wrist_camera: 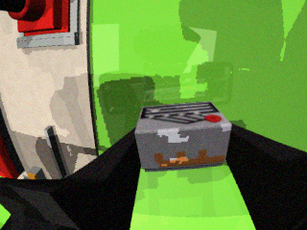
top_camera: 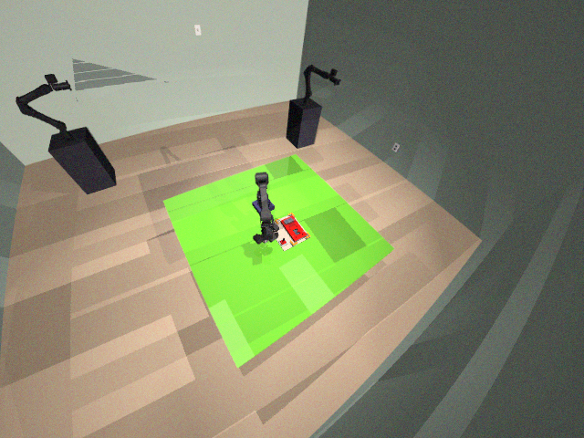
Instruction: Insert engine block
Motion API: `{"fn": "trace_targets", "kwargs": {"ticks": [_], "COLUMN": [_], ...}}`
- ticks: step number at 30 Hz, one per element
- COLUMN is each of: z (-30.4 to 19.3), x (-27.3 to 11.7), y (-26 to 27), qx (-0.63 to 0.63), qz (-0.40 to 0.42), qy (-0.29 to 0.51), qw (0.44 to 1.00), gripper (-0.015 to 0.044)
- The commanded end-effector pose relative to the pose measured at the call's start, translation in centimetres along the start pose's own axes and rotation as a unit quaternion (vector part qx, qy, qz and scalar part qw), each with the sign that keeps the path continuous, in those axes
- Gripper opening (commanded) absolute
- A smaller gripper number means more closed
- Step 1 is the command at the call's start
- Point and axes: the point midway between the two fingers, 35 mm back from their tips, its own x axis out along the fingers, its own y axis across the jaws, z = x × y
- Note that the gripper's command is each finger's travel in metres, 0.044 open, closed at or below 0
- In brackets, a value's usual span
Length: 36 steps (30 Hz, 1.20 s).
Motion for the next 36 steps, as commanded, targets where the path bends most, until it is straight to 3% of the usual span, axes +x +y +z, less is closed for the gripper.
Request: {"fn": "trace_targets", "kwargs": {"ticks": [1,36], "z": [0.4,0.3], "x": [-1.0,-11.7], "y": [-0.3,0.5], "qx": [0.003,-0.024], "qz": [-0.005,0.004], "qy": [-0.005,0.001], "qw": [1.0,1.0], "gripper": [0.0,0.0]}}
